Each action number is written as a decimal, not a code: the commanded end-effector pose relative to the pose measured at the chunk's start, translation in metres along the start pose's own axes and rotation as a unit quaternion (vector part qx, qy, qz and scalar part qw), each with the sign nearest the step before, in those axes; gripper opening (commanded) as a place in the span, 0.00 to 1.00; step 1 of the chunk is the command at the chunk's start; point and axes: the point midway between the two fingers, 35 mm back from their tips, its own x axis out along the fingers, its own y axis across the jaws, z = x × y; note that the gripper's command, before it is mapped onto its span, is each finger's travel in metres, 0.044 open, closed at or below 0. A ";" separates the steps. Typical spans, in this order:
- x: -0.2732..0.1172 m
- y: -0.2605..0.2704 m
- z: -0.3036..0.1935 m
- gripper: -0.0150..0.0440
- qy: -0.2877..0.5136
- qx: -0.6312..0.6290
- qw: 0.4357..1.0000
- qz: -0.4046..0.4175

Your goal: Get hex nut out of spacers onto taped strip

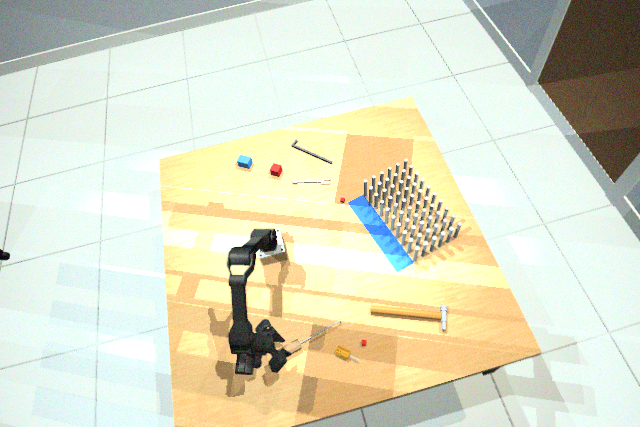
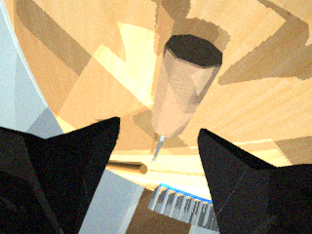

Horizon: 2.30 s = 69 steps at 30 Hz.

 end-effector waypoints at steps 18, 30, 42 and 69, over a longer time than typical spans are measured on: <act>0.028 -0.013 0.018 0.73 0.001 -0.001 1.000 -0.003; 0.029 -0.013 0.019 0.52 0.001 -0.001 1.000 -0.003; -0.032 0.017 -0.016 0.25 0.001 0.000 1.000 -0.002; -0.078 0.039 -0.128 0.25 -0.013 -0.003 1.000 -0.026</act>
